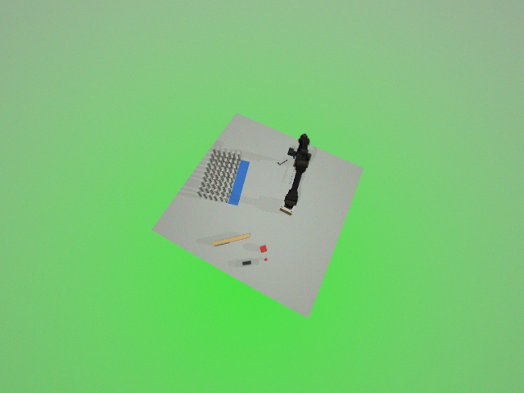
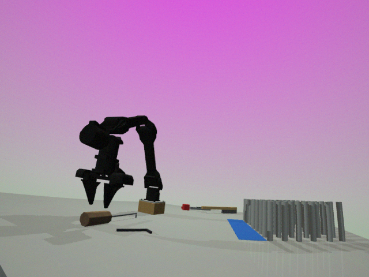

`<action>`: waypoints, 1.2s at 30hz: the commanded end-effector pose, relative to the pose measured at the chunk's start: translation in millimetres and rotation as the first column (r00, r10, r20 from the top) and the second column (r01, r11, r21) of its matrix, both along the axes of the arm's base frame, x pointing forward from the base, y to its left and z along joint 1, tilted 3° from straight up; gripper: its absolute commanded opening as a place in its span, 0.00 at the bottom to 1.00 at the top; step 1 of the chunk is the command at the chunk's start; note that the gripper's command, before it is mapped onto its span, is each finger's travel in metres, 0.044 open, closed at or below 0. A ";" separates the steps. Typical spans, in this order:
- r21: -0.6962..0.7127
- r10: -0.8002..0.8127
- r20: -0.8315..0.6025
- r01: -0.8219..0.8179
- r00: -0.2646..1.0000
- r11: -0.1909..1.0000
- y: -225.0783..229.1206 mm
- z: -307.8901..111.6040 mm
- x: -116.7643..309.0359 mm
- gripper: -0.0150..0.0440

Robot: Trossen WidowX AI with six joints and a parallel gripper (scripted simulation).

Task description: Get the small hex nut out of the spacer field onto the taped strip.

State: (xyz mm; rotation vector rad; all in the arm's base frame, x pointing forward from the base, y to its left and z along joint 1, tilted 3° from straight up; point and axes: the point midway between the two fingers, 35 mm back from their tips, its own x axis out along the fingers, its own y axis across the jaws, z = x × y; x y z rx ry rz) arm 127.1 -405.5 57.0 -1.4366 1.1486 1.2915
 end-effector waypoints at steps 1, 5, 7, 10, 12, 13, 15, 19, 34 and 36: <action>0.002 0.005 -0.005 -0.005 1.000 1.000 -0.4 -8.9 -0.4 0.73; 0.002 0.005 -0.005 -0.005 1.000 1.000 -0.8 -15.4 0.0 0.73; 0.002 0.005 -0.005 -0.005 1.000 1.000 -1.0 -18.7 0.2 0.73; 0.002 0.005 -0.005 -0.005 1.000 1.000 -1.2 -23.6 0.4 0.73; 0.002 0.005 -0.005 -0.005 1.000 1.000 -1.3 -26.8 0.5 0.73; 0.002 0.005 -0.005 -0.005 1.000 1.000 -1.3 -28.5 0.6 0.73; 0.002 0.005 -0.005 -0.005 1.000 1.000 -1.4 -31.7 0.7 0.73; 0.002 0.005 -0.005 -0.005 1.000 1.000 -1.4 -38.2 0.9 0.73; 0.002 0.005 -0.005 -0.005 1.000 1.000 -1.2 -47.0 1.2 0.51; 0.002 0.005 -0.005 -0.005 1.000 1.000 -1.2 -47.0 1.2 0.48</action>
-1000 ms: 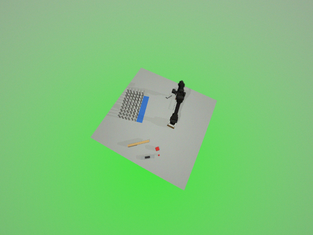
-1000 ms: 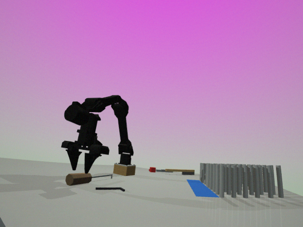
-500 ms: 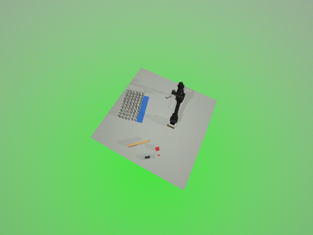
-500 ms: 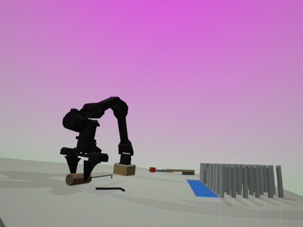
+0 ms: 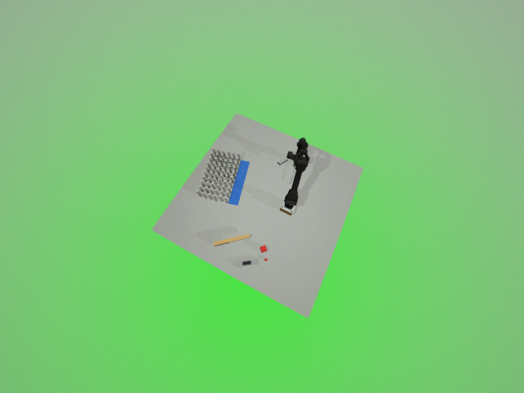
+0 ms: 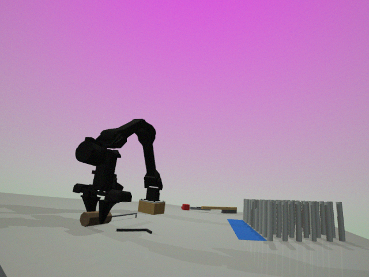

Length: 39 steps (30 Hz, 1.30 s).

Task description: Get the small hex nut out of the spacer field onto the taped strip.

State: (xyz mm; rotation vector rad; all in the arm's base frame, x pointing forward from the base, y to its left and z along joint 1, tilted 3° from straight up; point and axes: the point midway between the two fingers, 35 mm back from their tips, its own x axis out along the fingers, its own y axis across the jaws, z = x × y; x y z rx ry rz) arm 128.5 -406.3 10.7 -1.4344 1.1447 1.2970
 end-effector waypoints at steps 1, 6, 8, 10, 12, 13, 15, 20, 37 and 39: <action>-0.003 0.002 -0.003 -0.002 1.000 1.000 -0.4 -0.7 -0.2 0.47; -0.002 0.001 -0.001 -0.001 1.000 1.000 0.8 29.5 -0.7 0.25; -0.001 0.000 -0.001 0.000 1.000 1.000 2.8 47.1 -1.3 0.25; 0.000 0.000 0.000 0.000 1.000 1.000 4.5 58.4 -1.9 0.25; 0.000 0.000 0.000 0.000 1.000 1.000 4.7 59.8 -2.0 0.25; 0.000 0.000 0.000 0.000 1.000 1.000 4.7 59.8 -2.0 0.25; 0.000 0.000 0.000 0.000 1.000 1.000 4.7 59.8 -2.0 0.25; 0.005 -0.120 0.009 0.120 0.993 0.993 4.6 59.7 -2.0 0.25; 0.042 -0.651 0.042 0.649 0.758 0.759 4.4 58.9 -2.0 0.25; 0.048 -0.701 0.045 0.700 0.711 0.713 4.4 58.8 -2.0 0.25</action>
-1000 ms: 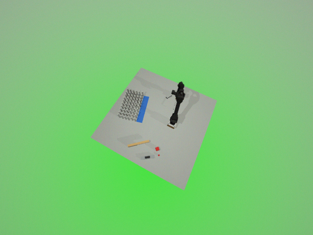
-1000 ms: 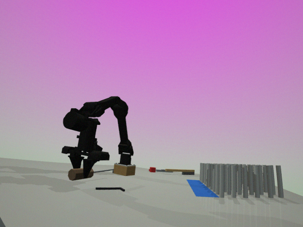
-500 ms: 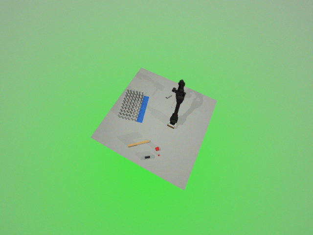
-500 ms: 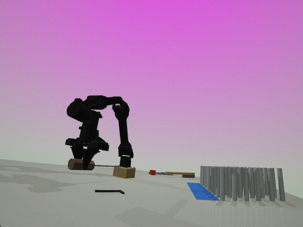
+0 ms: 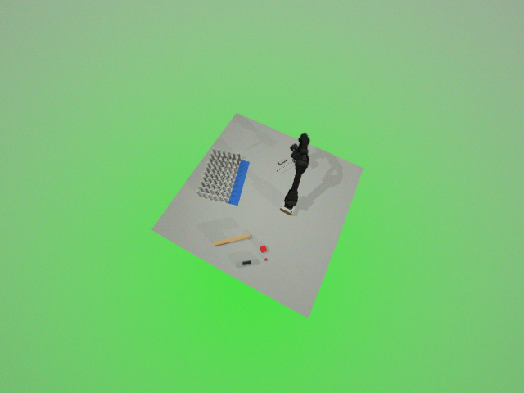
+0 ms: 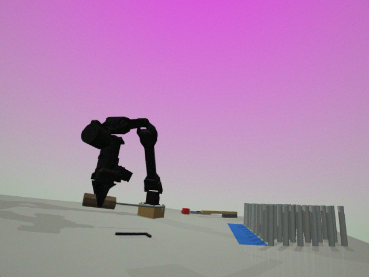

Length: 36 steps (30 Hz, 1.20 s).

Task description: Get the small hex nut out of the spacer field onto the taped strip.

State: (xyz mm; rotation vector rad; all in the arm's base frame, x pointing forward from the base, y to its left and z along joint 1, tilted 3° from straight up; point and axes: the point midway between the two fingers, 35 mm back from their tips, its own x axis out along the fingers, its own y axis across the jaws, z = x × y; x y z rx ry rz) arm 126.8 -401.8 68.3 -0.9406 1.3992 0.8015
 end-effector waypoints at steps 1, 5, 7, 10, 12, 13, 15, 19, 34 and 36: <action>0.005 -0.157 0.012 0.157 0.988 0.988 -0.2 1.2 -0.2 0.25; 0.012 -0.292 0.021 0.291 0.956 0.957 -0.2 1.0 -0.2 0.25; 0.016 -0.357 0.026 0.357 0.934 0.934 -0.3 0.9 -0.2 0.25; 0.023 -0.452 0.032 0.451 0.892 0.892 -0.3 0.8 -0.2 0.25; 0.028 -0.512 0.035 0.512 0.858 0.859 -0.4 0.7 -0.2 0.25; 0.030 -0.542 0.037 0.541 0.840 0.840 -0.4 0.7 -0.2 0.25; 0.036 -0.599 0.040 0.598 0.800 0.801 -0.4 0.6 -0.2 0.25; 0.046 -0.703 0.045 0.702 0.709 0.711 -0.5 0.4 -0.2 0.25; 0.091 -0.963 0.050 0.959 0.266 0.269 -0.7 -0.2 -0.2 0.25; 0.097 -0.979 0.048 0.975 0.198 0.202 -0.7 -0.3 -0.2 0.25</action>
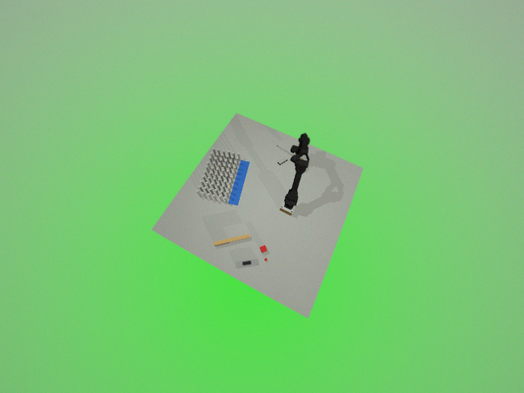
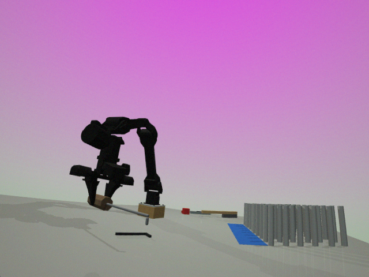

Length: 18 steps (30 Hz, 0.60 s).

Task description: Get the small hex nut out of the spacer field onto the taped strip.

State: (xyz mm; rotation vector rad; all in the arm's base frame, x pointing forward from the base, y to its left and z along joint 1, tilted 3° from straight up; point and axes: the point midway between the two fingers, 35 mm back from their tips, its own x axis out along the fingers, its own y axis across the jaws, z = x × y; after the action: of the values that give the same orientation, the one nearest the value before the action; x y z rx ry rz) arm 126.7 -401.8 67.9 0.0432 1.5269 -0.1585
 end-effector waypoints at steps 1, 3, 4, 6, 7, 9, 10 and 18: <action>0.004 -0.157 0.012 0.157 0.987 0.988 -0.7 0.1 -0.1 0.25; 0.007 -0.225 0.017 0.225 0.974 0.974 -0.8 0.0 -0.1 0.25; 0.009 -0.259 0.019 0.259 0.966 0.966 -0.8 0.0 -0.1 0.25; 0.013 -0.325 0.024 0.325 0.945 0.946 -0.8 -0.1 -0.1 0.25; 0.015 -0.357 0.026 0.357 0.934 0.934 -0.8 -0.2 -0.1 0.25; 0.020 -0.421 0.030 0.421 0.907 0.907 -0.8 -0.2 -0.1 0.25; 0.022 -0.452 0.032 0.452 0.891 0.892 -0.9 -0.3 -0.1 0.25; 0.042 -0.679 0.044 0.677 0.733 0.735 -1.0 -0.6 -0.1 0.25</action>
State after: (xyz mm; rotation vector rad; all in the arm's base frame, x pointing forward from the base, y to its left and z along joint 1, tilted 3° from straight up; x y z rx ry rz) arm 126.6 -401.9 67.2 0.5386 1.4275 -0.6291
